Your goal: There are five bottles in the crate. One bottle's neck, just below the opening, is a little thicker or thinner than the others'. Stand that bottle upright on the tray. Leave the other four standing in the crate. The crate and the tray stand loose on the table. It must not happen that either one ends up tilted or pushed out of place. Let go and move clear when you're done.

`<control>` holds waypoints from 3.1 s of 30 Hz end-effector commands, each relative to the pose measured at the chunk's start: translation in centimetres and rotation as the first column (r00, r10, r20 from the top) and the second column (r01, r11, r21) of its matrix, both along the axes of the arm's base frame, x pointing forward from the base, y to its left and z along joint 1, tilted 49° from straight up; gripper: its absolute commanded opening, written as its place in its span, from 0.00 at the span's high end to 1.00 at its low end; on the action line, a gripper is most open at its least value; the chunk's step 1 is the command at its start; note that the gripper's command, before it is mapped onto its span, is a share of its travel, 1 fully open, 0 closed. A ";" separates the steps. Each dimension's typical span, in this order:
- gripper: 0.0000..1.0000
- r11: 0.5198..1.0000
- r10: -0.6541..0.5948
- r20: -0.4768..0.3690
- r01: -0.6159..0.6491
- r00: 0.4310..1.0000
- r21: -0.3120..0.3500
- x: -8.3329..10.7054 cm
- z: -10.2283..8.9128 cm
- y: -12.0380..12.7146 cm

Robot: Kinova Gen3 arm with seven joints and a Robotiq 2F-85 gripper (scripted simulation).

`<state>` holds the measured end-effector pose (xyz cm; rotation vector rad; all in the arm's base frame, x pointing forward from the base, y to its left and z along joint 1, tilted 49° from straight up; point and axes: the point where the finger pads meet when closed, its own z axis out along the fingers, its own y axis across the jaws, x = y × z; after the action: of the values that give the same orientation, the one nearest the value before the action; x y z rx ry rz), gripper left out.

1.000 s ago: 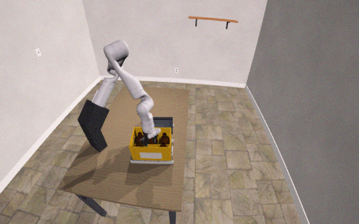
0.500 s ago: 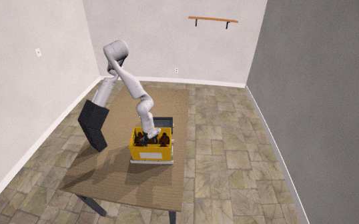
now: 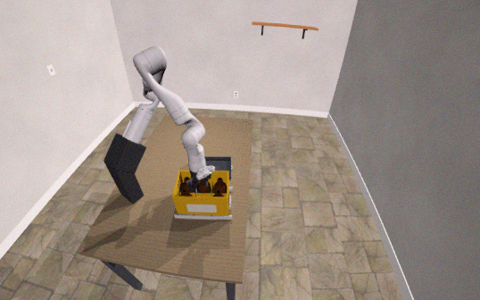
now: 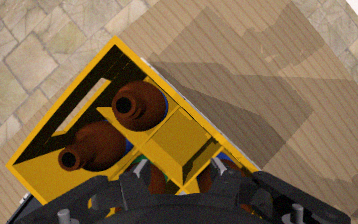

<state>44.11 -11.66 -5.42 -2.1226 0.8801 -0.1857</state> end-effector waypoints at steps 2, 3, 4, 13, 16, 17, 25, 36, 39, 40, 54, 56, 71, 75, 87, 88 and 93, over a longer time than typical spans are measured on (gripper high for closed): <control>0.36 1.000 -0.007 0.000 0.007 1.000 -0.002 -0.9 1.3 -1.5; 0.36 1.000 -0.007 0.000 0.007 1.000 -0.002 -1.0 1.5 -1.7; 0.36 1.000 -0.007 0.000 0.007 1.000 -0.002 -1.1 1.7 -2.0; 0.36 1.000 -0.010 0.000 0.010 1.000 -0.003 -1.8 2.8 -3.2; 0.36 1.000 -0.011 0.000 0.011 1.000 -0.003 -1.9 3.1 -3.5; 0.36 1.000 -0.011 0.000 0.011 1.000 -0.003 -2.0 3.2 -3.5; 0.36 1.000 -0.010 0.000 0.010 1.000 -0.003 -2.1 3.3 -3.6; 1.00 1.000 -0.010 0.000 0.010 1.000 -0.003 -2.1 3.3 -3.6; 1.00 1.000 -0.010 0.000 0.010 1.000 -0.003 -2.1 3.3 -3.6; 1.00 1.000 -0.010 0.000 0.010 1.000 -0.003 -2.1 3.3 -3.6; 1.00 1.000 -0.010 0.000 0.010 1.000 -0.003 -2.1 3.3 -3.6; 1.00 1.000 -0.010 0.000 0.010 1.000 -0.003 -2.1 3.3 -3.6; 1.00 1.000 -0.003 0.000 0.003 1.000 -0.006 -3.8 8.8 3.3; 1.00 1.000 -0.003 0.000 0.003 1.000 -0.006 -3.8 8.8 3.3; 0.36 1.000 -0.005 0.000 0.005 1.000 -0.001 -3.7 8.8 3.3; 0.36 1.000 -0.005 0.000 0.005 1.000 -0.001 -3.7 8.8 3.3; 0.36 1.000 -0.005 0.000 0.005 1.000 -0.001 -3.7 8.8 3.3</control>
<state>40.24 -8.42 3.17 -2.1243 0.8829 -0.1844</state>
